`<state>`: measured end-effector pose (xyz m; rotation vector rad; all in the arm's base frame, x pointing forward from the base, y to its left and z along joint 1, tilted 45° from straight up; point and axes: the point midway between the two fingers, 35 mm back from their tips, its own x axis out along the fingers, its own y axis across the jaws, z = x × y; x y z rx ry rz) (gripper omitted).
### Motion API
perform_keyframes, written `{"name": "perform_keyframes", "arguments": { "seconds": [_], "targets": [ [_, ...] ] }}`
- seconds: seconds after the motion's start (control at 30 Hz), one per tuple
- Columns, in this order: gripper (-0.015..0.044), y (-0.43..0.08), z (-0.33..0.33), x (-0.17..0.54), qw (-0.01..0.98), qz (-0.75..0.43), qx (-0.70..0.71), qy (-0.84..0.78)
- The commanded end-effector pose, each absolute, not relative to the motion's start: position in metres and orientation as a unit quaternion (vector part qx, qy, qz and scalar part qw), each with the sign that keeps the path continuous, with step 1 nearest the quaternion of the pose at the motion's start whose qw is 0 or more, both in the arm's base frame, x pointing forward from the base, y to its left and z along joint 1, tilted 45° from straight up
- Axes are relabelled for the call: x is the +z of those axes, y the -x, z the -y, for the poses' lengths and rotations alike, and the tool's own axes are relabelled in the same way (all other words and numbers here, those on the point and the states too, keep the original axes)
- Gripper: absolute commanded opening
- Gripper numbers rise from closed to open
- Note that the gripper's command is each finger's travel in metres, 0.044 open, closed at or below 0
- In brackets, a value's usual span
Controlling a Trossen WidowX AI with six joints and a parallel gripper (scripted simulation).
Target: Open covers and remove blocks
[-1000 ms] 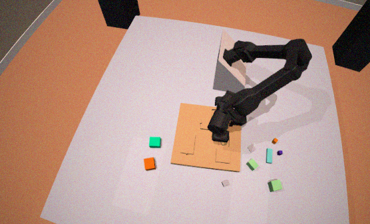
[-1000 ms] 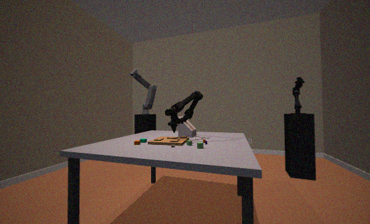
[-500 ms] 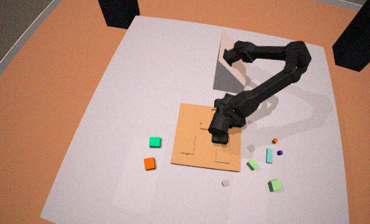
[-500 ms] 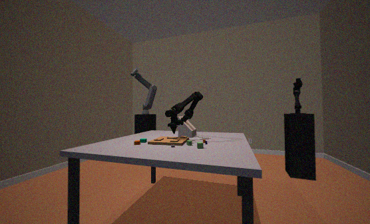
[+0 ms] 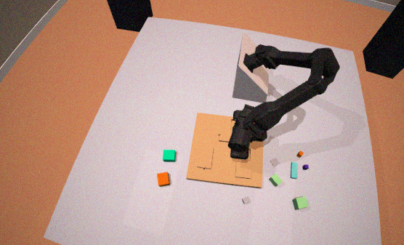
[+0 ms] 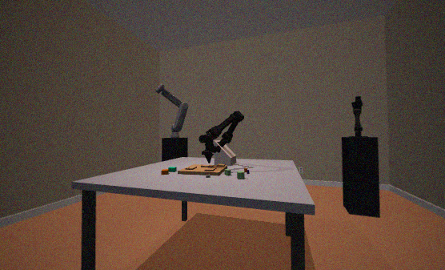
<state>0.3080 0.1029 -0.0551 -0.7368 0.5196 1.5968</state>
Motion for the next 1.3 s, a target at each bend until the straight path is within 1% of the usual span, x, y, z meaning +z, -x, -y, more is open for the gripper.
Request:
{"name": "perform_keyframes", "arguments": {
  "seconds": [0.0, 1.0, 1.27],
  "targets": [
    [0.0000, -0.305, -0.106, -0.059, 0.608, -0.228, 0.693, 0.314],
    [0.0000, -0.302, -0.125, -0.078, 0.608, -0.227, 0.693, 0.313],
    [0.0000, -0.294, -0.126, -0.077, 0.608, -0.227, 0.694, 0.313]
  ]
}}
